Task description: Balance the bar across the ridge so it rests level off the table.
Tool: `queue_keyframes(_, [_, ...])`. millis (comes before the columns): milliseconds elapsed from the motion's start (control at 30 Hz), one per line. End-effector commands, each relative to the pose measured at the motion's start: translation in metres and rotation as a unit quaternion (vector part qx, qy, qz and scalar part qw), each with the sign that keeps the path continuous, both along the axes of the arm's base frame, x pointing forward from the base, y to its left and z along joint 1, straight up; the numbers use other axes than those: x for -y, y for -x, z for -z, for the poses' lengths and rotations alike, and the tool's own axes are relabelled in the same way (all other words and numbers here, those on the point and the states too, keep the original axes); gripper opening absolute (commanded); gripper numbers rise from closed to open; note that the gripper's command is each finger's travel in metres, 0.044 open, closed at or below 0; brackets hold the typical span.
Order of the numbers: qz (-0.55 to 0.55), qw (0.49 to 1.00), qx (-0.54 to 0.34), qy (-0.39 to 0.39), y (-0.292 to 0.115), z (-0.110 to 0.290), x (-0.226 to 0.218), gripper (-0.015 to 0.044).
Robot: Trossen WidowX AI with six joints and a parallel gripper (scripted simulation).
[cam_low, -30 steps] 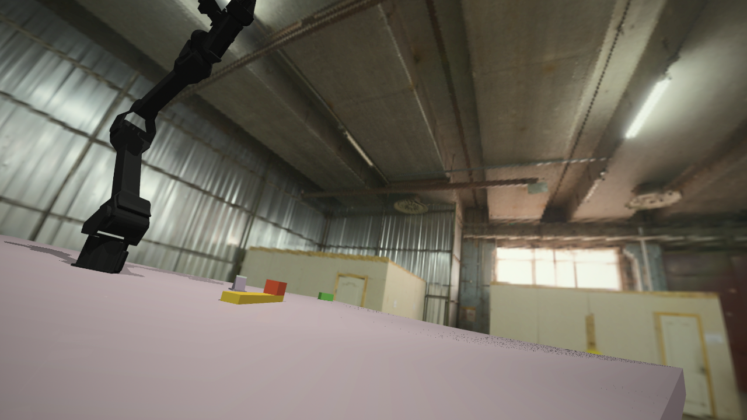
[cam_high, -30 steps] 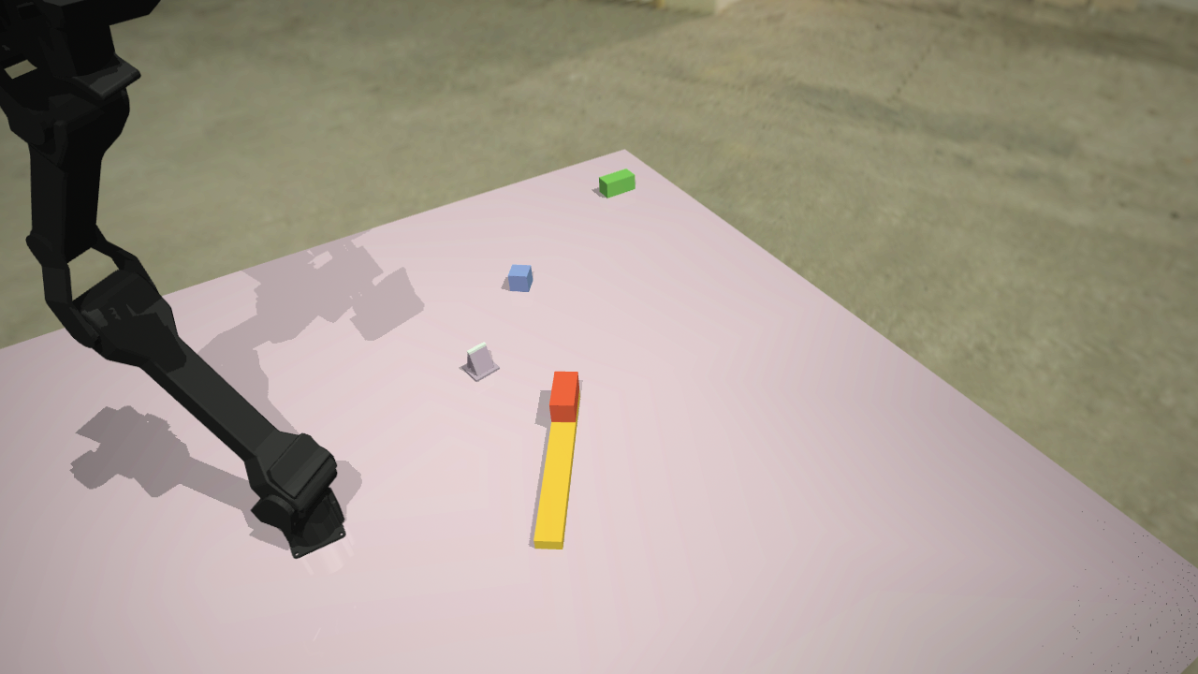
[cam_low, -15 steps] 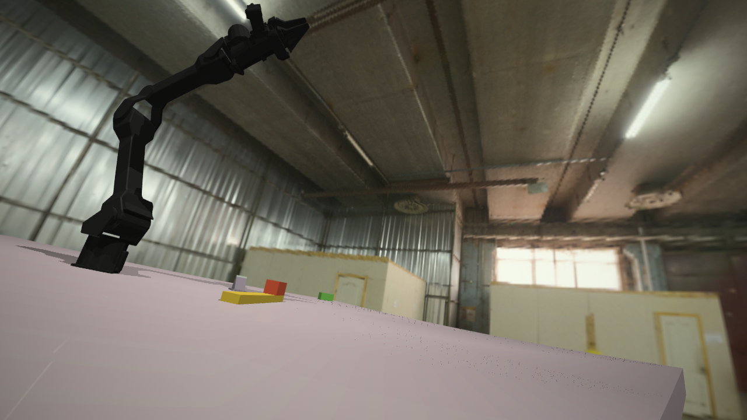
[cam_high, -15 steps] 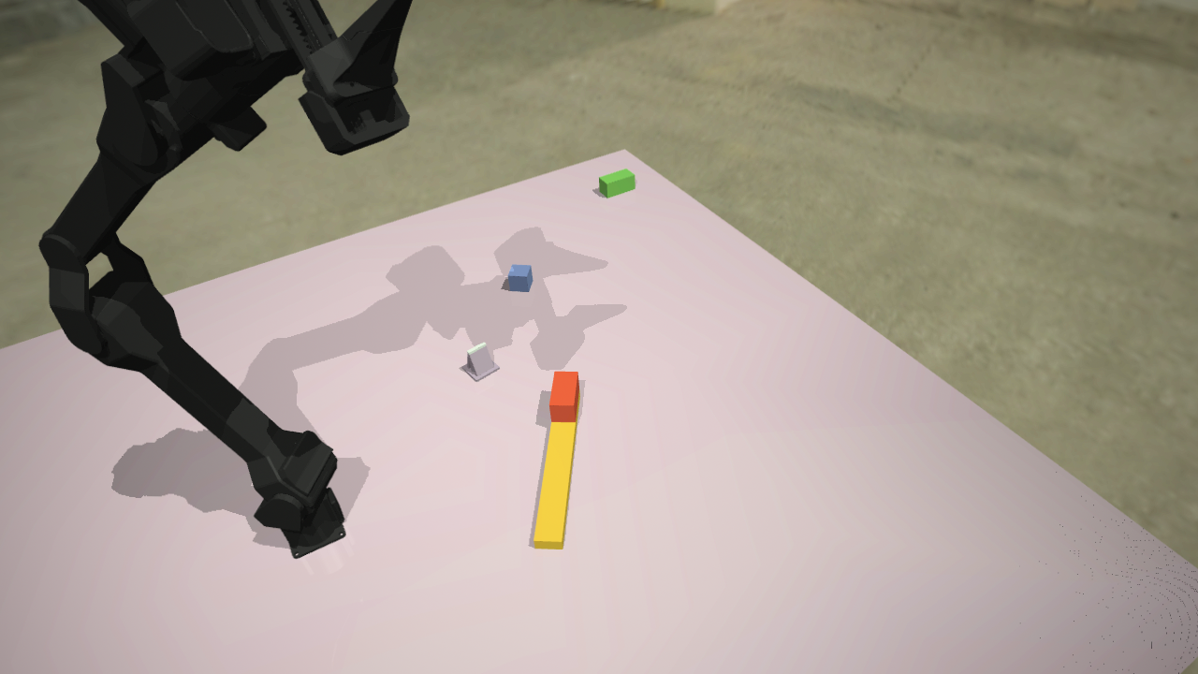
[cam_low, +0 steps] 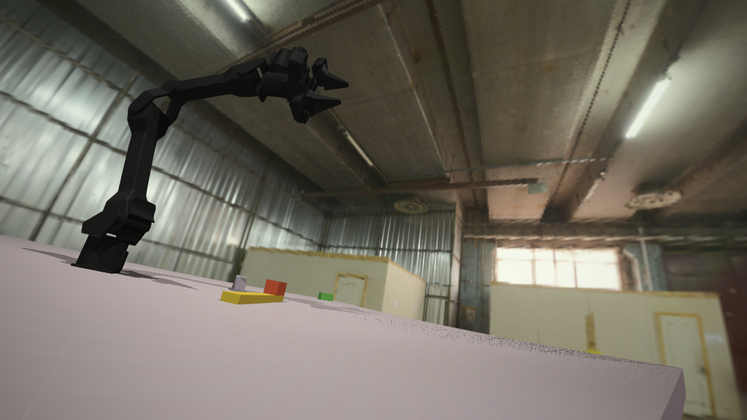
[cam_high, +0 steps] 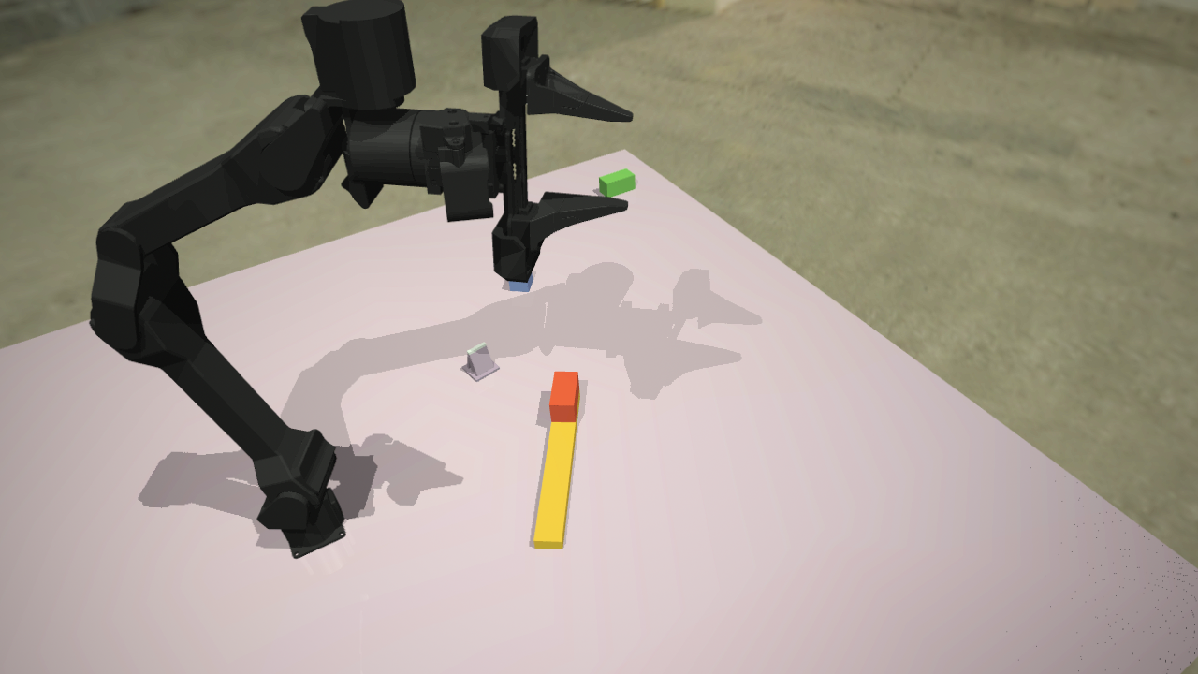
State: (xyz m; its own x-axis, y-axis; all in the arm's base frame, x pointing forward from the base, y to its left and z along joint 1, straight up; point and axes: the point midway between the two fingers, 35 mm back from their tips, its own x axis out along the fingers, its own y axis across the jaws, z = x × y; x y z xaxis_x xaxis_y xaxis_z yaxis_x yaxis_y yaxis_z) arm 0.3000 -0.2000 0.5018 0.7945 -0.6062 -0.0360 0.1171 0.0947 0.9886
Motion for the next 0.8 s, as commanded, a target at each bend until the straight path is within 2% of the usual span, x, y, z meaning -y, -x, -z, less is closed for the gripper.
queue_keyframes(0, [-0.024, 0.995, -0.062, -0.073, -0.028, 0.054, -0.003, 0.0315])
queue_keyframes(367, [-0.05, 0.929, -0.254, -0.266, -0.061, 0.202, -0.044, 0.0315])
queue_keyframes(767, [-0.004, 0.782, -0.466, -0.414, -0.03, 0.325, -0.111, 0.0315])
